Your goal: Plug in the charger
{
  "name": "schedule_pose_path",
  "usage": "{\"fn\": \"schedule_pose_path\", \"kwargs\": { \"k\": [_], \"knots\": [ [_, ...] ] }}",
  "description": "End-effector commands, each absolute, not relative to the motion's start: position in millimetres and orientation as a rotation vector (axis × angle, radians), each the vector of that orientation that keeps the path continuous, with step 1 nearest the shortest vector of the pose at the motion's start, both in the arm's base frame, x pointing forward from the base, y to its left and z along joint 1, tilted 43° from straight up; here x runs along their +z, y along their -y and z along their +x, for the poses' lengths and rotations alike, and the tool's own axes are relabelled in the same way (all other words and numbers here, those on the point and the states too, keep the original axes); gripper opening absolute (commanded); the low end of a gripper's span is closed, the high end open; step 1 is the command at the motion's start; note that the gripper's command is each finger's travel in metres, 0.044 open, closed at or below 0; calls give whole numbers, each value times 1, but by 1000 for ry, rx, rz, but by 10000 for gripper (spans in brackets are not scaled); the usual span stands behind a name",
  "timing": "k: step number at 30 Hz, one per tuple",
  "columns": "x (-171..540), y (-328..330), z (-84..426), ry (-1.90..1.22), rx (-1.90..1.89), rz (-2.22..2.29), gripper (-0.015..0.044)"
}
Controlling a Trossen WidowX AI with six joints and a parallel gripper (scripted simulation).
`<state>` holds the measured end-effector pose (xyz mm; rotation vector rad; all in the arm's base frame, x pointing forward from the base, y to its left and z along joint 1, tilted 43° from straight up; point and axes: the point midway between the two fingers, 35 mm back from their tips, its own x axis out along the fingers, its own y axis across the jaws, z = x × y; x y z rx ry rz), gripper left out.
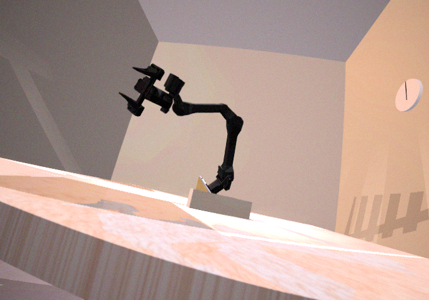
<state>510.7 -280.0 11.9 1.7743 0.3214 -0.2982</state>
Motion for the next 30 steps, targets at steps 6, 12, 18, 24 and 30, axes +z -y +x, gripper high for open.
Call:
{"fn": "schedule_pose_path", "kwargs": {
  "k": [6,12,18,24,30],
  "knots": [
    [-5,237,497,-520,-335,1655,440],
    [-13,207,482,-660,-337,1564,440],
    [-19,177,464,-802,-321,1469,440],
    [-23,147,442,-942,-288,1373,440],
    [-25,117,416,-1080,-238,1276,440]
  ]
}}
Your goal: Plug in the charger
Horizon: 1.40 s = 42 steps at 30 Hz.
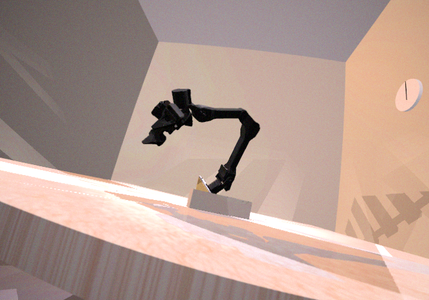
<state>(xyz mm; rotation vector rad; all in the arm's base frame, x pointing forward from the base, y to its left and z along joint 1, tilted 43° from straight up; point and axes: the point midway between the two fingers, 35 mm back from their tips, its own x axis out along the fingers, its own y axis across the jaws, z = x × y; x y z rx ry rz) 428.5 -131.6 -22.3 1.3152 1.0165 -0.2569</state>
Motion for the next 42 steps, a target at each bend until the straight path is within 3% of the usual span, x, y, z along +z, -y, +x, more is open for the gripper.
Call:
{"fn": "schedule_pose_path", "kwargs": {
  "k": [1,42],
  "knots": [
    [-25,113,412,-1101,-229,1260,440],
    [26,-30,211,-1810,440,729,440]
  ]
}}
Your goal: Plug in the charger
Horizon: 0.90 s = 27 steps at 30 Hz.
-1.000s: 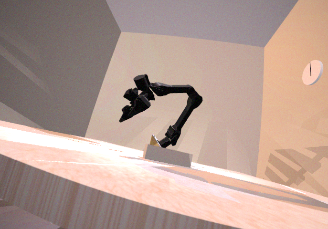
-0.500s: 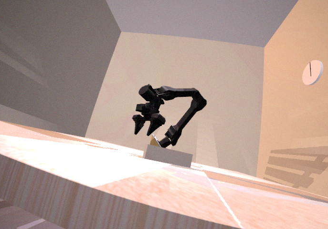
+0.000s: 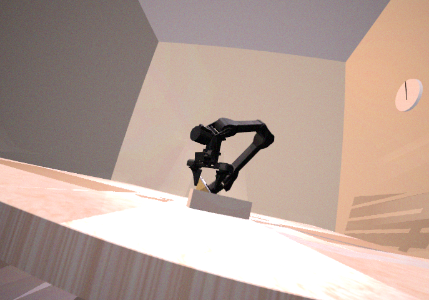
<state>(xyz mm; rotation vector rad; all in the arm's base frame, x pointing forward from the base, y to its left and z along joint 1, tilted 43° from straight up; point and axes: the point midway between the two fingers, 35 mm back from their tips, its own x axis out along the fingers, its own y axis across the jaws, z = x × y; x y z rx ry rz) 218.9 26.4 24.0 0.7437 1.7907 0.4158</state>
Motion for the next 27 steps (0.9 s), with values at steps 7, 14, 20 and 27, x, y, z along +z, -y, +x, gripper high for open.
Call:
{"fn": "schedule_pose_path", "kwargs": {
  "k": [7,14,20,27],
  "knots": [
    [22,-34,209,-1810,440,729,440],
    [16,-40,207,-1810,441,729,440],
    [11,-45,207,-1810,440,729,440],
    [2,-52,205,-1810,440,729,440]
  ]
}}
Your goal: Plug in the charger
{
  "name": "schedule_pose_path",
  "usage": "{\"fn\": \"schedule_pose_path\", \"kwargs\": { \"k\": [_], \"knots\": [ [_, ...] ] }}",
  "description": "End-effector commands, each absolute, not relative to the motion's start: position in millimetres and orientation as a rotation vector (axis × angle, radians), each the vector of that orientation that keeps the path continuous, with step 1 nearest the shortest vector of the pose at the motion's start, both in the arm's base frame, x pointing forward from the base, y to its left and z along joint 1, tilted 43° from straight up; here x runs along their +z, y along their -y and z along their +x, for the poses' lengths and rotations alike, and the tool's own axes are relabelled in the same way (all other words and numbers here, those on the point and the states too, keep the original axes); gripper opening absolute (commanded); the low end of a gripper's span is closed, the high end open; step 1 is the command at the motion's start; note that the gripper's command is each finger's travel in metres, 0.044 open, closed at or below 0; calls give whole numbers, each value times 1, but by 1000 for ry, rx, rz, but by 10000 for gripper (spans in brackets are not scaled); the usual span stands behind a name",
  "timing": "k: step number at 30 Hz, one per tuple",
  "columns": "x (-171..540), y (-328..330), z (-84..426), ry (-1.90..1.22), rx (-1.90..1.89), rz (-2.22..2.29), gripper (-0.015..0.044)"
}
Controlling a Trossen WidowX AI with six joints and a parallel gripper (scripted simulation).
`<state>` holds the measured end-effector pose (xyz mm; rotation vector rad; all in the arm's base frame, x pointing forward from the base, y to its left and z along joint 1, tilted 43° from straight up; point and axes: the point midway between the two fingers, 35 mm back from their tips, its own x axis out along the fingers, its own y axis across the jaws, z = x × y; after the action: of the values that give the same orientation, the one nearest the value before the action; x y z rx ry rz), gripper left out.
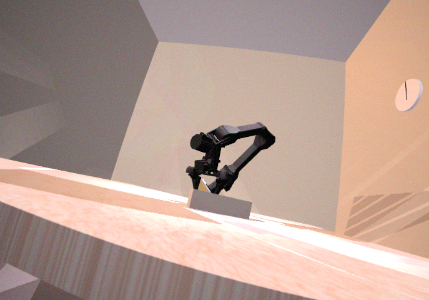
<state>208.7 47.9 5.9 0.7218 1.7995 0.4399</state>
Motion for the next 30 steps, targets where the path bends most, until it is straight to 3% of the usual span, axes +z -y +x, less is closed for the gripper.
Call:
{"fn": "schedule_pose_path", "kwargs": {
  "k": [1,22,30],
  "knots": [
    [1,-53,205,-1810,440,729,440],
    [-19,-72,199,-1810,443,731,440],
    [-17,-70,202,-1802,444,724,230]
  ]
}}
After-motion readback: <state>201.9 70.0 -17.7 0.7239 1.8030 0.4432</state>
